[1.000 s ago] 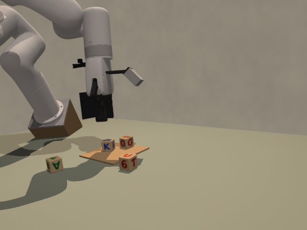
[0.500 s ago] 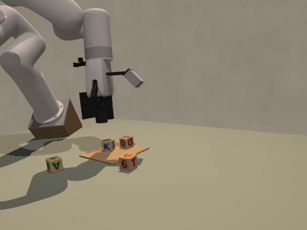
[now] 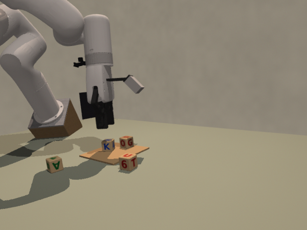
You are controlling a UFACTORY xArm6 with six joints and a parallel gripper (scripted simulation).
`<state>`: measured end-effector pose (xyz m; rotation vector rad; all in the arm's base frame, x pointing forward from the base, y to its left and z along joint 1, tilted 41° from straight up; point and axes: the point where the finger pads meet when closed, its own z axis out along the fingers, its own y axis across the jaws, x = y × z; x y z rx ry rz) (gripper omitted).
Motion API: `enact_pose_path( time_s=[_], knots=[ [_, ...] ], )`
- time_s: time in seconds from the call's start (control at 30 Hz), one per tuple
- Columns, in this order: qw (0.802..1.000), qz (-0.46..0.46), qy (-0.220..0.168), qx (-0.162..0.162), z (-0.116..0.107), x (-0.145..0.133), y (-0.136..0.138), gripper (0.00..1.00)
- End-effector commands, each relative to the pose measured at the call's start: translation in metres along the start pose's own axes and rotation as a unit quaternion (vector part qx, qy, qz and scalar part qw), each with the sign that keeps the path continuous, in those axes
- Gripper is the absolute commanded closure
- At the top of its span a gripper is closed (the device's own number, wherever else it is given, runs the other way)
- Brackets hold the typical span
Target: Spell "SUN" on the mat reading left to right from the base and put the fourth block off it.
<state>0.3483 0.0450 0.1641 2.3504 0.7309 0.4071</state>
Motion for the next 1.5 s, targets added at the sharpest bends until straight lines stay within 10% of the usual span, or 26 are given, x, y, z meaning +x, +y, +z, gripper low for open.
enact_pose_path(
  time_s=[0.0, 1.47],
  knots=[
    [1.0, 0.001, 0.001, 0.0, 0.005, 0.001, 0.001, 0.46],
    [1.0, 0.001, 0.001, 0.0, 0.031, 0.001, 0.001, 0.46]
  ],
)
